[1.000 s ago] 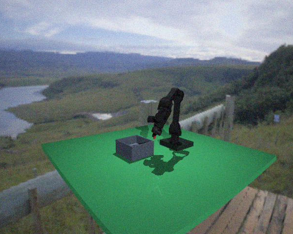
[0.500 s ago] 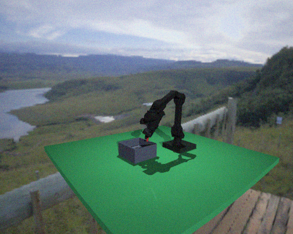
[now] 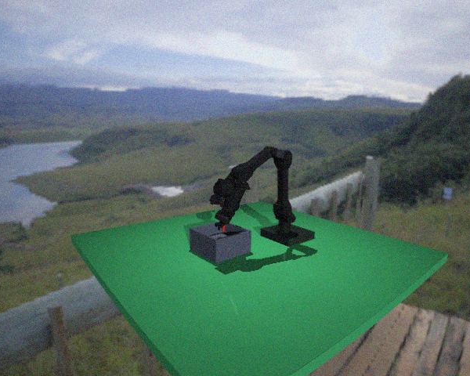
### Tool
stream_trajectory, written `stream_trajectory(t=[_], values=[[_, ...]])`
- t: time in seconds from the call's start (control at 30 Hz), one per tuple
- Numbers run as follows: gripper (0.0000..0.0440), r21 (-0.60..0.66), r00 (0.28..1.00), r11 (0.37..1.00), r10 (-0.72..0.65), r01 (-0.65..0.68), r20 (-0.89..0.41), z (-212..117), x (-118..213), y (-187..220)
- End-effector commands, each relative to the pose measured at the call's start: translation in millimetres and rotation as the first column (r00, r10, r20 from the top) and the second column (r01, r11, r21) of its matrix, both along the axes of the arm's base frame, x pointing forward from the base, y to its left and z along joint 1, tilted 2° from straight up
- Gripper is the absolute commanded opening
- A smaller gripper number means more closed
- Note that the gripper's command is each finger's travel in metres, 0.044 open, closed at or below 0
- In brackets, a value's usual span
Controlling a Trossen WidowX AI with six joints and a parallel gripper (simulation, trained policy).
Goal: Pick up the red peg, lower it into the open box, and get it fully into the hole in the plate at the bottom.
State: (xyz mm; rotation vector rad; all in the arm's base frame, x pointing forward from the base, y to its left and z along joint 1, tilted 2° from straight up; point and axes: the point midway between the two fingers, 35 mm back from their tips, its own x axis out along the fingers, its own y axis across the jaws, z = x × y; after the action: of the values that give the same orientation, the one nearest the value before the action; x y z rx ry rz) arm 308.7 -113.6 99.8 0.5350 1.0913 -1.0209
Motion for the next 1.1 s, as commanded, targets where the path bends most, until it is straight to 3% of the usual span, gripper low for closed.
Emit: stream_trajectory(t=[0.0, 0.17, 0.4, 0.5, 0.83, 1.07], values=[[0.0, 0.016, 0.999, 0.999, 0.034, -0.034, -0.002, -7.8, 8.0, -7.7], [0.0011, 0.05, 0.996, 0.995, 0.086, -0.084, -0.023, -23.6, 11.5, -11.8], [0.0166, 0.108, 0.989, 0.986, 0.136, -0.128, -0.064, -45.4, 11.7, -14.5], [0.0177, 0.109, 0.982, 0.98, 0.175, -0.167, -0.069, -45.1, 16.8, -19.0], [0.0437, 0.159, 0.974, 0.962, 0.227, -0.222, -0.015, -29.8, 51.1, -21.3], [0.044, 0.197, 0.961, 0.941, 0.272, -0.276, 0.048, -10.0, 80.8, -16.2]])
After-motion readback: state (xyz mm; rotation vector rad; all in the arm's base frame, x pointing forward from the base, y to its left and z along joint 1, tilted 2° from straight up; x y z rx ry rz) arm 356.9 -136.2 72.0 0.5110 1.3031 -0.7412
